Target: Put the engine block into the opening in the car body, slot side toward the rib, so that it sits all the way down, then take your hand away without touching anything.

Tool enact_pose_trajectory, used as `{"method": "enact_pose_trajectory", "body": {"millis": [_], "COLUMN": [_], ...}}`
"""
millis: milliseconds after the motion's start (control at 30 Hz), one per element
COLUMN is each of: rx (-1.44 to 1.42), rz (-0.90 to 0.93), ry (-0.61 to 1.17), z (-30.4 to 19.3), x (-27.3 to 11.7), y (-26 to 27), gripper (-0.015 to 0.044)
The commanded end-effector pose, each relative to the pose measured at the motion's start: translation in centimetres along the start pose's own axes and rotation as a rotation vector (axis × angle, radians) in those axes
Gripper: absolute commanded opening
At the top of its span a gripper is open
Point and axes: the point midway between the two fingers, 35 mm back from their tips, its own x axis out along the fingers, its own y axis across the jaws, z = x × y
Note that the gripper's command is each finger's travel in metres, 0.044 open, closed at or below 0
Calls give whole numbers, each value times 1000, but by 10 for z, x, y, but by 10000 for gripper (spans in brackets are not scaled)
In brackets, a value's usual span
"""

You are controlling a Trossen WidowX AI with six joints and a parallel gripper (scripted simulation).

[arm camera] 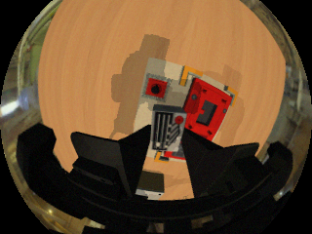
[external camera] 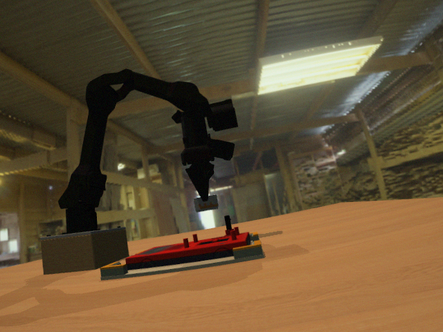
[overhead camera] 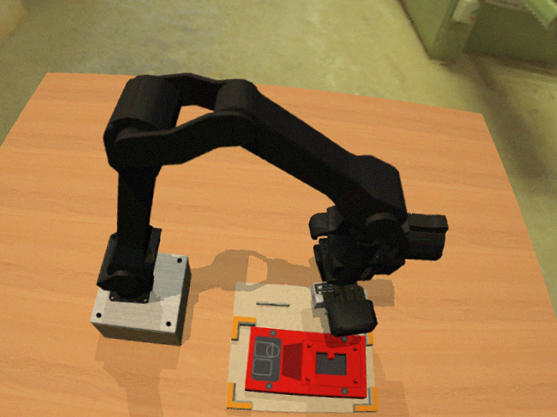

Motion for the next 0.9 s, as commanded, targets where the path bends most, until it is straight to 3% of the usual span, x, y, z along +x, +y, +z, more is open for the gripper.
{"method": "enact_pose_trajectory", "body": {"millis": [0,867], "rx": [17,178], "rz": [3,-2], "ry": [-11,-10], "z": [5,5], "x": [2,31], "y": [-10,-86], "gripper": [0,0]}}
